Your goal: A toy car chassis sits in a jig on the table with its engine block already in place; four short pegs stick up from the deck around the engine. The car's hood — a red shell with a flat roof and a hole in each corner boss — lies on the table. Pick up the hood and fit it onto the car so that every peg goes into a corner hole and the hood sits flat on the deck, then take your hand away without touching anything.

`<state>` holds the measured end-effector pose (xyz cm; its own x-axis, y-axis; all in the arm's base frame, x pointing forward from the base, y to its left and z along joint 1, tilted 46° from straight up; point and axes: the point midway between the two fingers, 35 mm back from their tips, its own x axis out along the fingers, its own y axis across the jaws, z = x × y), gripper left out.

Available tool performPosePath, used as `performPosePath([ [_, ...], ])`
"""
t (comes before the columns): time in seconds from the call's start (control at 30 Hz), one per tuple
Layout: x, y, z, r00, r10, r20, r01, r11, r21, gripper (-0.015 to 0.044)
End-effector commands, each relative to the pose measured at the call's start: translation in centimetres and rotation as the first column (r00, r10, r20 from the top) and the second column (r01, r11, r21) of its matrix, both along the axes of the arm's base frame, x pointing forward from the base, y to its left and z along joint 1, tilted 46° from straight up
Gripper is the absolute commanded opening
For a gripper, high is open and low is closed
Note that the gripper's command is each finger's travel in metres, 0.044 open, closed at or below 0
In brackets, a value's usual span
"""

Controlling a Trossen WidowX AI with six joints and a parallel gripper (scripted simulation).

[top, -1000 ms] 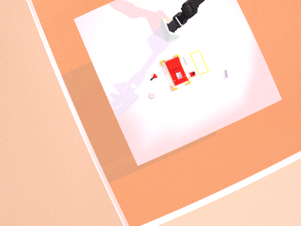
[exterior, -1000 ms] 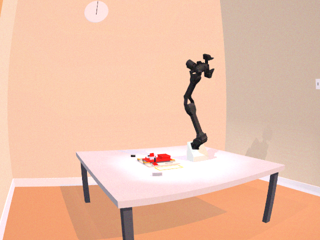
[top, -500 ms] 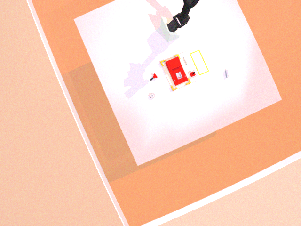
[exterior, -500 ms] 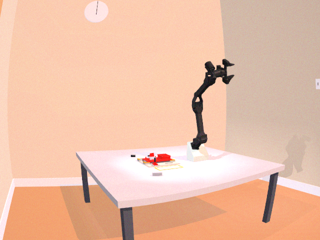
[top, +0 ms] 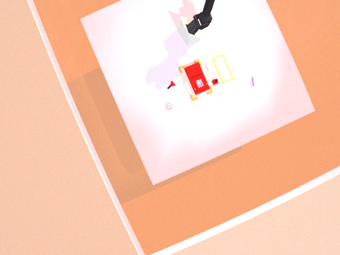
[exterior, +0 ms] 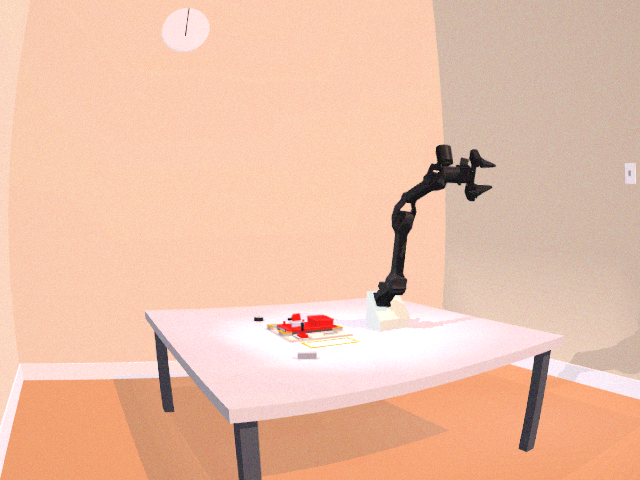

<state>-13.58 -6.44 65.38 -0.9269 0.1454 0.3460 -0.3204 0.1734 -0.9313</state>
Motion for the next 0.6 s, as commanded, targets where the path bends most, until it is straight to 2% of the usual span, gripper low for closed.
performPosePath([
  [0.0, -0.2, 5.4, -0.1, 0.995, -0.103, -0.005, 0.103, 0.992, -0.069, 0.044],
  [0.27, 1.6, 15.3, -1.5, 0.949, -0.314, 0.006, 0.309, 0.93, -0.196, 0.044],
  [0.57, 7.0, 25.3, -4.4, 0.828, -0.559, 0.033, 0.538, 0.777, -0.328, 0.044],
])
